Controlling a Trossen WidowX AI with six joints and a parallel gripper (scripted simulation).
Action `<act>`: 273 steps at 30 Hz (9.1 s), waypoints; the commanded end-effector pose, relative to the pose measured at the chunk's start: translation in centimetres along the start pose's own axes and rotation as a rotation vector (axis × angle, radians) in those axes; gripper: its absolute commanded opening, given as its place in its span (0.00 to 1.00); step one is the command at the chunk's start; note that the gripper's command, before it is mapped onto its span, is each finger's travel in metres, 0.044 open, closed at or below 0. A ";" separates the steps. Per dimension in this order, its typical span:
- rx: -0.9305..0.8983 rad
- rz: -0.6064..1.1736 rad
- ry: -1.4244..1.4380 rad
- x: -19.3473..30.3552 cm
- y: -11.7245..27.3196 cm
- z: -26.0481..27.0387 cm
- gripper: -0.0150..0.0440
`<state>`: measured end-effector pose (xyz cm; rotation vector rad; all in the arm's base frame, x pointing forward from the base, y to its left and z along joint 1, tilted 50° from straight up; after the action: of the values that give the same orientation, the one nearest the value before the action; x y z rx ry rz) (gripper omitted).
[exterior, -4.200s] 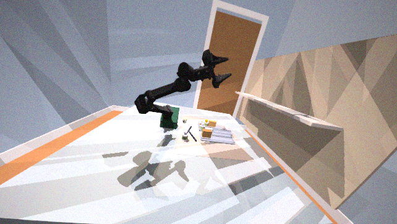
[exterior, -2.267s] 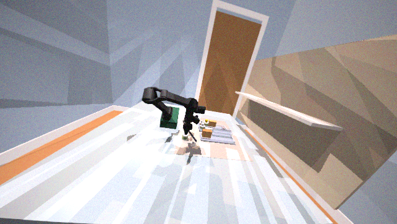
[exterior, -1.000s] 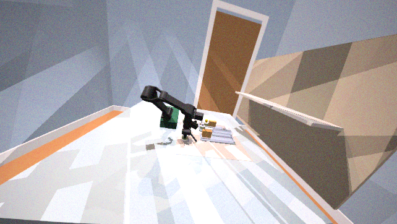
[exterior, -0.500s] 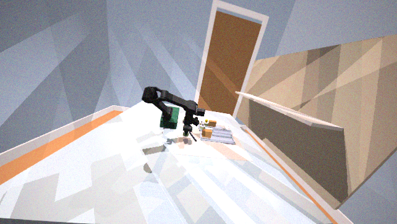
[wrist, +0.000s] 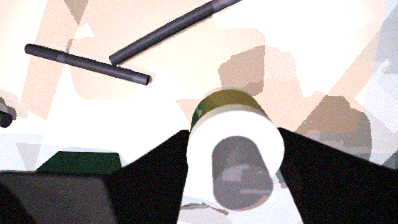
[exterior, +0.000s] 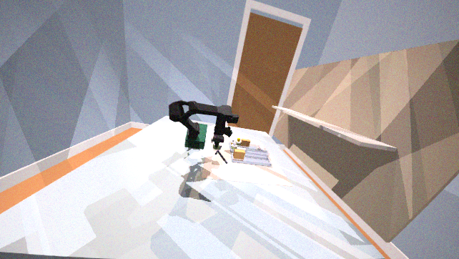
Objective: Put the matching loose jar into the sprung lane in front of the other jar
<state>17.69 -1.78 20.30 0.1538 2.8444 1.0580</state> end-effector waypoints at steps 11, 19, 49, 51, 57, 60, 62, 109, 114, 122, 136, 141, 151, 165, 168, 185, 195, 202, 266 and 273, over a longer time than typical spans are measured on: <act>-0.002 -0.004 0.008 -1.4 1.6 1.6 0.25; -0.005 -0.006 0.011 -3.6 1.1 4.4 0.25; 0.002 -0.007 -0.004 -8.7 -3.2 16.9 0.25; 0.002 -0.007 -0.007 -8.9 -3.5 17.7 0.25; 0.003 -0.007 -0.009 -9.0 -4.1 17.9 0.25; 0.003 -0.008 -0.009 -9.0 -5.0 17.9 0.25; 0.003 -0.008 -0.009 -9.0 -5.8 17.9 0.25; 0.003 -0.008 -0.010 -10.7 -6.1 18.0 0.25; 0.003 -0.008 -0.010 -11.0 -6.1 18.1 0.25; 0.003 -0.008 -0.010 -11.3 -6.0 18.1 0.25; 0.003 -0.009 -0.010 -11.9 -6.0 18.1 0.25; 0.003 -0.009 -0.010 -12.1 -6.0 18.1 0.25; 0.003 -0.009 -0.010 -12.5 -5.9 18.1 0.25; 0.003 -0.009 -0.010 -13.1 -5.8 18.1 0.25; 0.003 -0.009 -0.011 -13.2 -5.8 18.1 0.25; 0.003 -0.009 -0.011 -13.9 -5.6 18.0 0.25; 0.004 -0.009 -0.011 -14.3 -5.5 18.0 0.25; 0.004 -0.010 -0.011 -14.5 -5.5 18.0 0.25; 0.004 -0.010 -0.011 -15.0 -5.8 18.0 0.25; 0.004 -0.010 -0.011 -15.1 -5.8 18.0 0.25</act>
<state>34.09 3.48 3.69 0.1703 2.8456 1.0599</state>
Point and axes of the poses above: the point midway between the two fingers, 35 mm back from their tips, its own y axis back along the fingers, its own z axis across the jaws, x = y × z, the point moved 8 cm from there along y, back along the fingers, and after that the axes turned 4 degrees about -y, right-handed, at the moved point
